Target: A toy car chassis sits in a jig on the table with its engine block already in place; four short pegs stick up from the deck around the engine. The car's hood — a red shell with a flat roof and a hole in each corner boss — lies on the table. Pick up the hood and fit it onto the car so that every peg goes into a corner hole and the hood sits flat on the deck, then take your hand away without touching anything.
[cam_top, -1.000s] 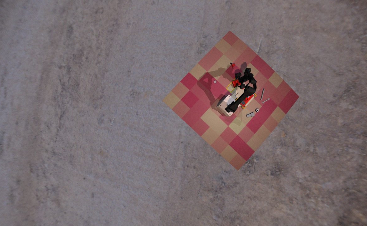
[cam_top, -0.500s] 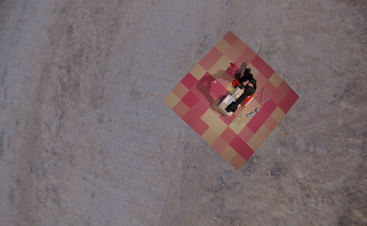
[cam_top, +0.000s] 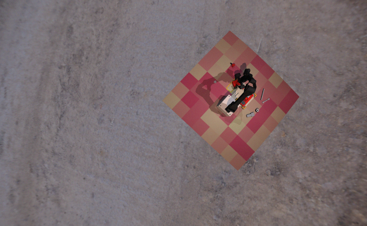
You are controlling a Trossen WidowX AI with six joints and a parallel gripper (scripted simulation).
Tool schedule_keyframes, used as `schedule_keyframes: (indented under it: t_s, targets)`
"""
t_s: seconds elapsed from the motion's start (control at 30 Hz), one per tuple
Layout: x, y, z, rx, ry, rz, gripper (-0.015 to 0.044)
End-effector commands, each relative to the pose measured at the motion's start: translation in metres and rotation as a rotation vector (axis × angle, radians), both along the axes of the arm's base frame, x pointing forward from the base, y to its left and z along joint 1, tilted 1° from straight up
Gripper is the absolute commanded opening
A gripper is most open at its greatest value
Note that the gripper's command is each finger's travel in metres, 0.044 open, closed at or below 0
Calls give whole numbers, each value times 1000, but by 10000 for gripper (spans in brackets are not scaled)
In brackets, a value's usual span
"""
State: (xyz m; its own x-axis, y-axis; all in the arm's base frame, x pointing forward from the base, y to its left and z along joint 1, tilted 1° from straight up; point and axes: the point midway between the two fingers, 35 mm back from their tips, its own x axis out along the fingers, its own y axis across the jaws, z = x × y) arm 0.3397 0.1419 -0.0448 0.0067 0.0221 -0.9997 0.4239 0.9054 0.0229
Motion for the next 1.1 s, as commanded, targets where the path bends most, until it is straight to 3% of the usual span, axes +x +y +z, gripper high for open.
schedule_keyframes:
  t_s: [0.0,0.23,0.37,0.67,1.0,1.07]
  targets:
    - [0,0,-2,0,0,3,440]
    - [0,0,-6,0,0,3,440]
    - [0,0,-4,0,0,0,335]
    - [0,0,-4,0,0,0,275]
    - [0,0,5,0,1,0,12]
    - [0,0,10,0,0,0,0]
